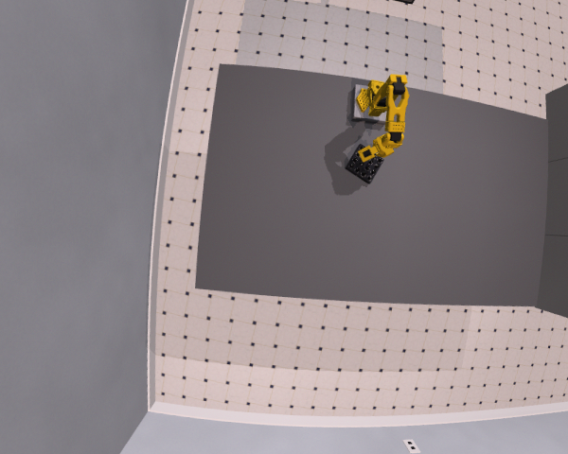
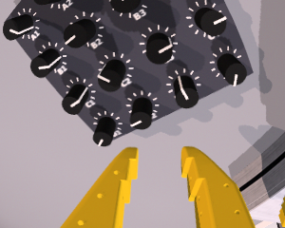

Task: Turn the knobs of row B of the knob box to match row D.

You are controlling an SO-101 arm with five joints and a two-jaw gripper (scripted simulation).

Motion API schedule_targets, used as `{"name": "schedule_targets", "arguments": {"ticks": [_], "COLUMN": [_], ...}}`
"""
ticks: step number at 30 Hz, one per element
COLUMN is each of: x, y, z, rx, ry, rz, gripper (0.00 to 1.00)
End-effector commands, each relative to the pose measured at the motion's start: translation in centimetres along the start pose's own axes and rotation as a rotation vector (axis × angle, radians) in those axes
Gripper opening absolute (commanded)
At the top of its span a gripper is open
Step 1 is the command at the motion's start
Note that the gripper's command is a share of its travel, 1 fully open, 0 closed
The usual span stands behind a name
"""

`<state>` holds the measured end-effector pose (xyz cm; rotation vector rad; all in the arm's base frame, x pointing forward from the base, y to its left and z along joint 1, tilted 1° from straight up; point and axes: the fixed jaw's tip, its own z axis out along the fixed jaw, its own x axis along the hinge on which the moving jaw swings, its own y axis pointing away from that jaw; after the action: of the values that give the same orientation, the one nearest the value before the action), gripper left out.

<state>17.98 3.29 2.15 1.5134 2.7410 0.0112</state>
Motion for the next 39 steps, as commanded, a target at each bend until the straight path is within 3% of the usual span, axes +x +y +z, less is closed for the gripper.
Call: {"name": "schedule_targets", "arguments": {"ticks": [1, 20, 39], "x": [0.2, -2.1, -2.3], "y": [0.1, 5.7, 6.1], "z": [0.2, 0.3, 0.4], "rx": [0.023, 0.023, 0.023], "ry": [0.011, 0.011, 0.011], "rz": [-0.004, -0.004, -0.004], "gripper": [0.10, 0.10, 0.10]}}
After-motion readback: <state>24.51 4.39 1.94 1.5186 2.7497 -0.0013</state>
